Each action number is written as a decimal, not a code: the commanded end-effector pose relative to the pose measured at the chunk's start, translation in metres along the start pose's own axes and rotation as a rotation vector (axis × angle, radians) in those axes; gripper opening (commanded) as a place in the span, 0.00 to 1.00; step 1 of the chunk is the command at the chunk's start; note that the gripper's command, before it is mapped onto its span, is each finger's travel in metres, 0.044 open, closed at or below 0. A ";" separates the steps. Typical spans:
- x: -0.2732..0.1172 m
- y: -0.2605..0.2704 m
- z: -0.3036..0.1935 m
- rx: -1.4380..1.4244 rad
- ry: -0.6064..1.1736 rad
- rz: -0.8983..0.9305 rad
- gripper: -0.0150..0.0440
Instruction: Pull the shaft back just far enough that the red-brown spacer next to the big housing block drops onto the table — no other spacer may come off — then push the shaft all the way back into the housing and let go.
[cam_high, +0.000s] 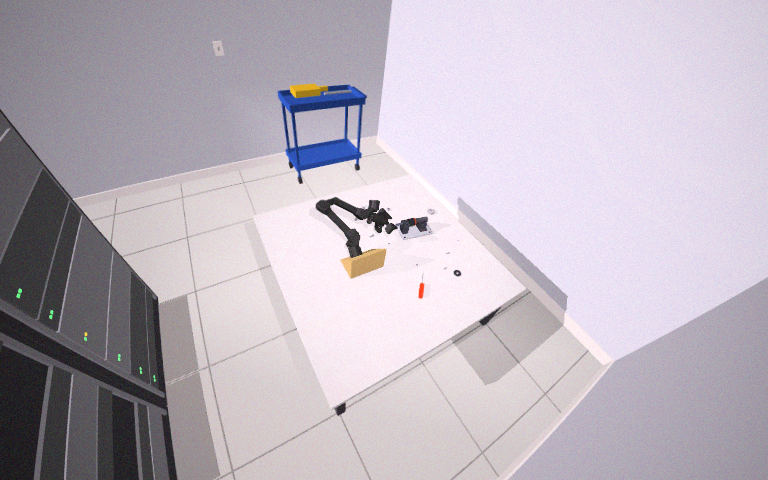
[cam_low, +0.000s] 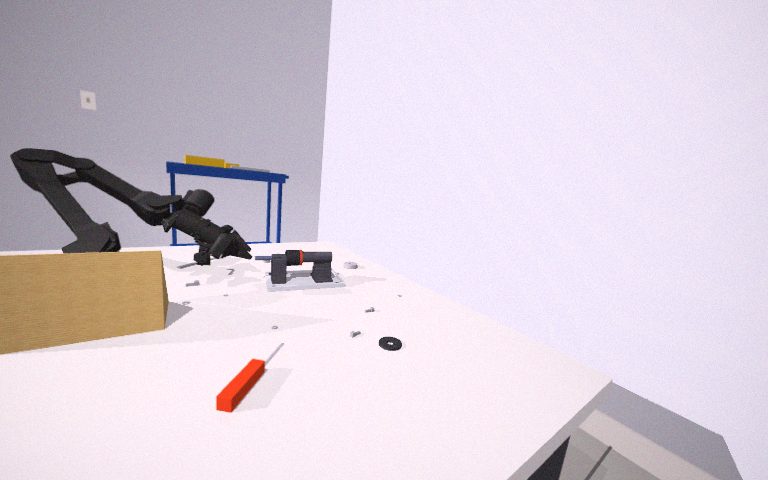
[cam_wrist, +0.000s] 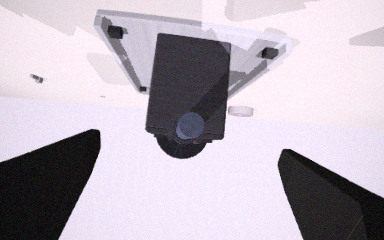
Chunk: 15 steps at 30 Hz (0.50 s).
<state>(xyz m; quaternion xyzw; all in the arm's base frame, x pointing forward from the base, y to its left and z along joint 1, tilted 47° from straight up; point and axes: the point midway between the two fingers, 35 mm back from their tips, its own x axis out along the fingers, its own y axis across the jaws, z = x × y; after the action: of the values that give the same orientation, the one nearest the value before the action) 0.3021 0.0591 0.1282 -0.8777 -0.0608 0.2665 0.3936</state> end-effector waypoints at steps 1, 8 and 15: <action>0.004 0.001 -0.001 0.004 0.003 0.005 1.00; 0.015 0.000 -0.002 0.004 0.004 0.004 1.00; 0.026 0.000 -0.002 0.004 0.004 0.004 1.00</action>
<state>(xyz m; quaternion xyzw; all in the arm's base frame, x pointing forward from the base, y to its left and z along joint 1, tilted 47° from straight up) 0.3193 0.0642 0.1210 -0.8777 -0.0603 0.2662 0.3939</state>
